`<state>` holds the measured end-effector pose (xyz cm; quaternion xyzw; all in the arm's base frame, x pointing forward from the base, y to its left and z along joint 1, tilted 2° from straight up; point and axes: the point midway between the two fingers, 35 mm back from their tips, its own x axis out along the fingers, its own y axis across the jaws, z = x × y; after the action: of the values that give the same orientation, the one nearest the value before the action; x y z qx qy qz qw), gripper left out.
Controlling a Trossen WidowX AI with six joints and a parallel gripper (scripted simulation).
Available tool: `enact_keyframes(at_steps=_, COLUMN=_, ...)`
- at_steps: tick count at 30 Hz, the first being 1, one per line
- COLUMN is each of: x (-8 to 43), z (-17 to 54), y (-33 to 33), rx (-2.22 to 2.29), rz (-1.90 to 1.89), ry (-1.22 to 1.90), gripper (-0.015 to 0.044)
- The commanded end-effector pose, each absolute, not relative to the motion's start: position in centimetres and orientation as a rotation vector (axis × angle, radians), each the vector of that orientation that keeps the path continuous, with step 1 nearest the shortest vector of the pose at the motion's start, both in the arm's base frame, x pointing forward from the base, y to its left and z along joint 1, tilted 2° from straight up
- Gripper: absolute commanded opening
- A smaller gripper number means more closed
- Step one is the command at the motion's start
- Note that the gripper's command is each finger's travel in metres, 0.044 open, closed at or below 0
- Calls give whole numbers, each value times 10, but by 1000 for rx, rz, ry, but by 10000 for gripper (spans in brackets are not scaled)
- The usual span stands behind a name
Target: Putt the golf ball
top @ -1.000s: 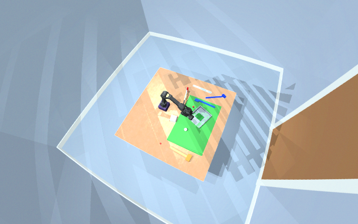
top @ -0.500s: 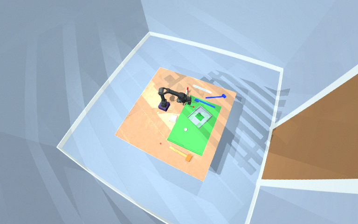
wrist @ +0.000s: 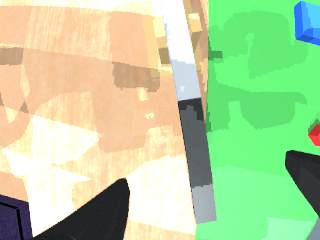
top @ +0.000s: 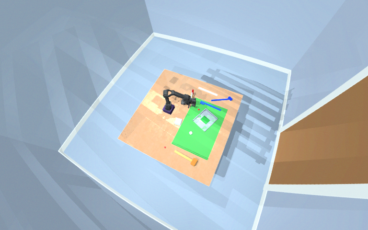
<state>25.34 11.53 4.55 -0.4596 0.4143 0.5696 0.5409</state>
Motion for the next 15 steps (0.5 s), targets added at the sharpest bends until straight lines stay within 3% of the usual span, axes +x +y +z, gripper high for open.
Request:
enact_keyframes(at_steps=1, x=251, z=36, y=116, rx=-1083, rz=1361, ry=994, gripper=440)
enact_keyframes(at_steps=15, x=251, z=12, y=115, rx=-1083, rz=1361, ry=994, gripper=440)
